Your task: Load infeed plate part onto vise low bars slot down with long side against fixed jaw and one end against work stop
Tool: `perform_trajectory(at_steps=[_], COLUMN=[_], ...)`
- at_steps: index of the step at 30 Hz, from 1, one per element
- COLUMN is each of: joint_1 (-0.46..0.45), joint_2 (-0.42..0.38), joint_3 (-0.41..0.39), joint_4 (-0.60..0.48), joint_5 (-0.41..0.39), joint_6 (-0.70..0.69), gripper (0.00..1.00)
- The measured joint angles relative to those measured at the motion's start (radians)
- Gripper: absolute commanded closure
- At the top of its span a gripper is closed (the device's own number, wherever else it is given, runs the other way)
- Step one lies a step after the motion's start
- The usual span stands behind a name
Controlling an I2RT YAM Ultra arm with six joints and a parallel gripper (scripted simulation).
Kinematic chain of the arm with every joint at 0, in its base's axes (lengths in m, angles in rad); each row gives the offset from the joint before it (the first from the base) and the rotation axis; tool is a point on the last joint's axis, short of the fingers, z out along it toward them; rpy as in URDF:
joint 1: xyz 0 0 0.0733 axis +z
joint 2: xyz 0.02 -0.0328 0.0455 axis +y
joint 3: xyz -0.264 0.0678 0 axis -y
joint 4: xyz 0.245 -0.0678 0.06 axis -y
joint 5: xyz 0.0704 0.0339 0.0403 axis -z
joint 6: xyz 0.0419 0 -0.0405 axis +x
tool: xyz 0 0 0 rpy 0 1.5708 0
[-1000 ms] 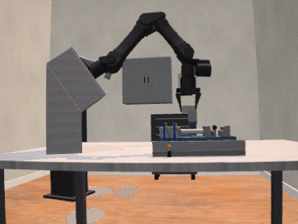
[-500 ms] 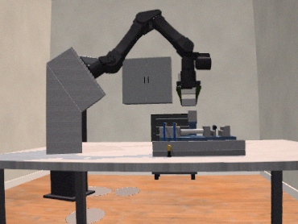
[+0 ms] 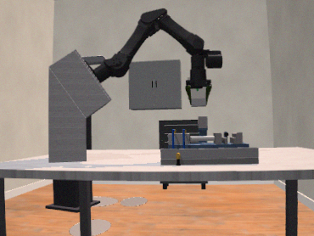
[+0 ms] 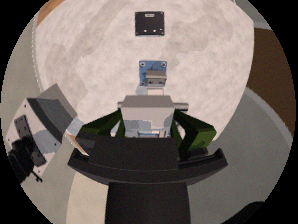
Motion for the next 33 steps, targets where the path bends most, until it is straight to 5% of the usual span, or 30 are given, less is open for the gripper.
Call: perform_trajectory(at_steps=[33], joint_1=[-0.039], joint_2=[0.023], joint_3=[0.04], joint_4=[-0.044], joint_5=[-0.027], joint_6=[0.025], gripper=[1.0])
